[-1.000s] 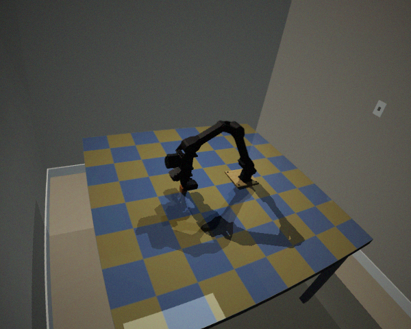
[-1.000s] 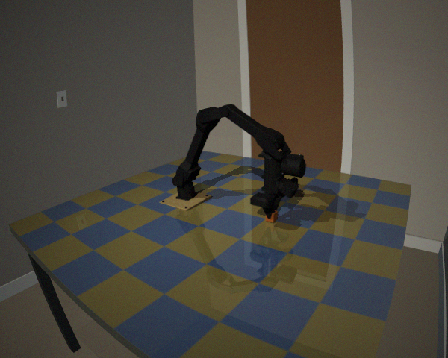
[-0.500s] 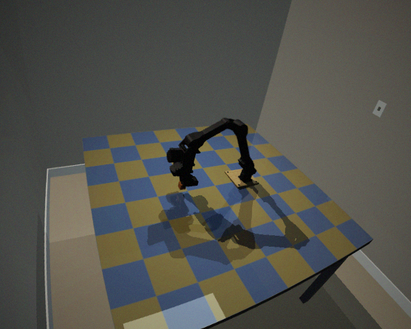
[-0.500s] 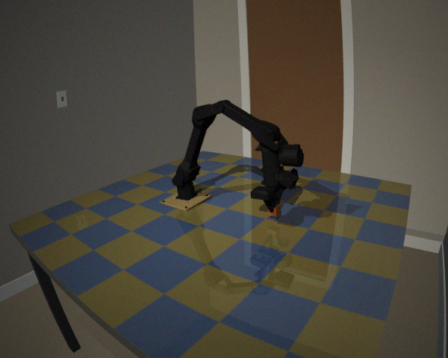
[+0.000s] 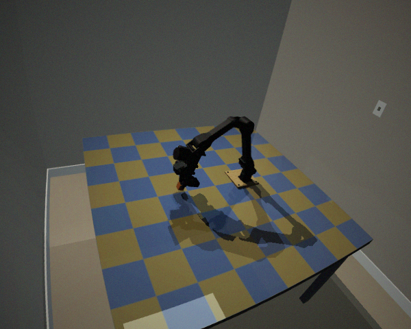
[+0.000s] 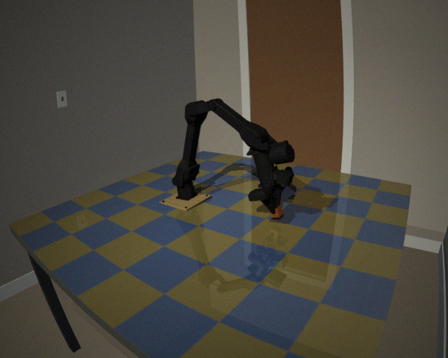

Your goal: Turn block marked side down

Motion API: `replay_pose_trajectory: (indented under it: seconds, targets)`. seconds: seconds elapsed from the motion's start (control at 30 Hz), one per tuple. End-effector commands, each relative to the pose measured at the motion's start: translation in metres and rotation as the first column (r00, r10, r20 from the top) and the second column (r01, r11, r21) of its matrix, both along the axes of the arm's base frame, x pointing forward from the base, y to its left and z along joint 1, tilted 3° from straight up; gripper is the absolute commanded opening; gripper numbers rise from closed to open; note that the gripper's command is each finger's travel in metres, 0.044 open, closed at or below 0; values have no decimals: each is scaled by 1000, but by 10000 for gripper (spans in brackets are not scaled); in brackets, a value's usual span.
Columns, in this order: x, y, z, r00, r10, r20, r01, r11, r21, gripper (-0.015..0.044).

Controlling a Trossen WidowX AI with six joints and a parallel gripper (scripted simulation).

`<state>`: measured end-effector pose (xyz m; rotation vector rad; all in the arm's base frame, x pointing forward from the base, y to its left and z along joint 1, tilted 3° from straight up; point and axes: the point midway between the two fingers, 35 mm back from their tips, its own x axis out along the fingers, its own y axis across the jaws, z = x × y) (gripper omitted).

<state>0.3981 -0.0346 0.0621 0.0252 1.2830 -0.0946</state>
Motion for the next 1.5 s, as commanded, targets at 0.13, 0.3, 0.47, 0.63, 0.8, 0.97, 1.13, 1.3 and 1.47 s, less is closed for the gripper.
replay_pose_trajectory:
  seconds: [0.13,0.3,0.47,0.63,0.8,0.97,1.13,1.3,1.47]
  targets:
    - [-4,0,-3,994,8,112,-7,1000,-13,0]
    - [-7,0,-3,983,12,181,-8,1000,-20,0]
    - [-9,0,-2,973,14,228,-9,1000,-25,0]
    - [-5,0,-7,963,16,270,-8,1000,-28,0]
    - [1,1,-16,936,18,351,-7,999,-34,0]
    - [3,0,-24,905,23,425,-7,999,-40,0]
    - [3,0,-29,869,30,495,-7,999,-47,0]
    - [1,-1,-33,827,37,561,-7,998,-55,0]
    - [-5,-1,-34,780,44,624,-6,998,-63,0]
